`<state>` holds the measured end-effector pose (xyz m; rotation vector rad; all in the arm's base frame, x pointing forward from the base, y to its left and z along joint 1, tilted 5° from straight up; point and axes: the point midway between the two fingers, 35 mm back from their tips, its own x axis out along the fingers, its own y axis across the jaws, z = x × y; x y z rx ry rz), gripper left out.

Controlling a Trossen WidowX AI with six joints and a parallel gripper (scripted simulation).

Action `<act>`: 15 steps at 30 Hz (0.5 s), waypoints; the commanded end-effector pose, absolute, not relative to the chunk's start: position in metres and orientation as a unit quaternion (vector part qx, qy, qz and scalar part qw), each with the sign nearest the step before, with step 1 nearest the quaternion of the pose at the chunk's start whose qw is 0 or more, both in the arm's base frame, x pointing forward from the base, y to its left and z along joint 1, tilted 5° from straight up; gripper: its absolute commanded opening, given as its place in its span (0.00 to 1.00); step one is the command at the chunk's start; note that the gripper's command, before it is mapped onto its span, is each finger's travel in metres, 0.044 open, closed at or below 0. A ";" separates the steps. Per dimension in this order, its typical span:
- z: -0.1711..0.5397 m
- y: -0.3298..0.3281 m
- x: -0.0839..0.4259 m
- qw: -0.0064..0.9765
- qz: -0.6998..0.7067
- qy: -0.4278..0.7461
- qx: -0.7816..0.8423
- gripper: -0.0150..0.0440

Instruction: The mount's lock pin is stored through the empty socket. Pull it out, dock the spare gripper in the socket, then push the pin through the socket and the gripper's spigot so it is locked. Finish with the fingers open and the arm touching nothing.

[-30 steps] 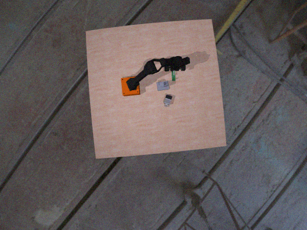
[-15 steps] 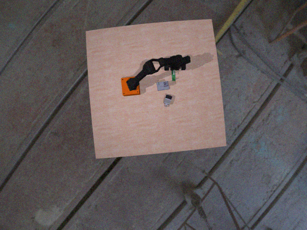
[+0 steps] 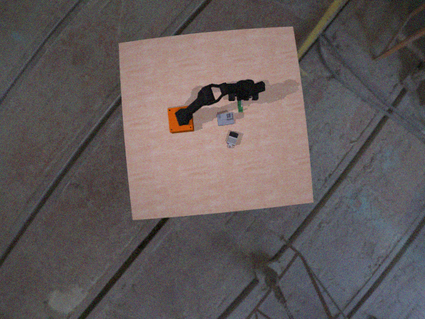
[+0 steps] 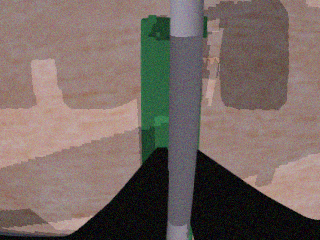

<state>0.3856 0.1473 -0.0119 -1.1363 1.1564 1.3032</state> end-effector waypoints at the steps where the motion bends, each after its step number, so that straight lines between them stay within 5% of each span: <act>1: -0.009 0.135 0.386 0.504 0.540 0.482 -0.471 0.25; 15: -0.005 0.113 0.387 0.505 0.539 0.481 -0.472 0.25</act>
